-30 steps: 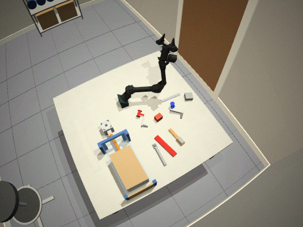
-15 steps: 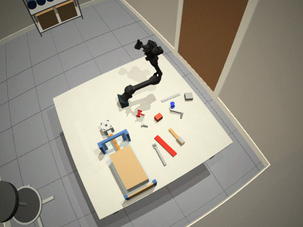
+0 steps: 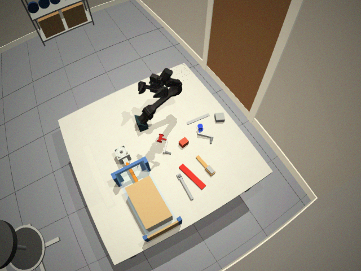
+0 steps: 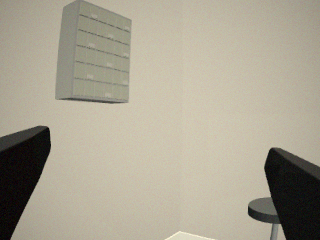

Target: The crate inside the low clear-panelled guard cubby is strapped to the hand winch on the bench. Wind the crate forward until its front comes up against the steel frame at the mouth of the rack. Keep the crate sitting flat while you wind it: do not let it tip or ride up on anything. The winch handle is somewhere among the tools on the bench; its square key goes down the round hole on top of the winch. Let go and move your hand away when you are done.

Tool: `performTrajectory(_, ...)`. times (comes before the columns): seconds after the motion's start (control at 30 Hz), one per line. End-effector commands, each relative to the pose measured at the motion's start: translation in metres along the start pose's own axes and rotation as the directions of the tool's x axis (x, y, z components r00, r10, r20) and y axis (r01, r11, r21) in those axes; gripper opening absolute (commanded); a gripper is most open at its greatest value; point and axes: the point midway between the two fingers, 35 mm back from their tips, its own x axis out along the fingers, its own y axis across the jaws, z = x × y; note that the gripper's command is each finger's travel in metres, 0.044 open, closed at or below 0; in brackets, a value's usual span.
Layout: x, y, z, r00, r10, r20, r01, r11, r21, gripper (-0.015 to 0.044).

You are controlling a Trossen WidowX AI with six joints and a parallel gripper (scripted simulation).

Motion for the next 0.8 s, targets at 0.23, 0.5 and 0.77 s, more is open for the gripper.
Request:
performTrajectory(0.23,0.031,0.033,-0.178,0.791,0.105,-0.603,-0.120,0.993,0.015,0.0440)
performTrajectory(0.5,-0.011,0.053,-0.304,0.399,0.105,-0.911,-0.181,0.983,0.034,0.0440)
performTrajectory(0.77,-0.097,0.056,-0.400,-0.099,0.009,-0.995,-0.198,0.980,0.029,0.0440)
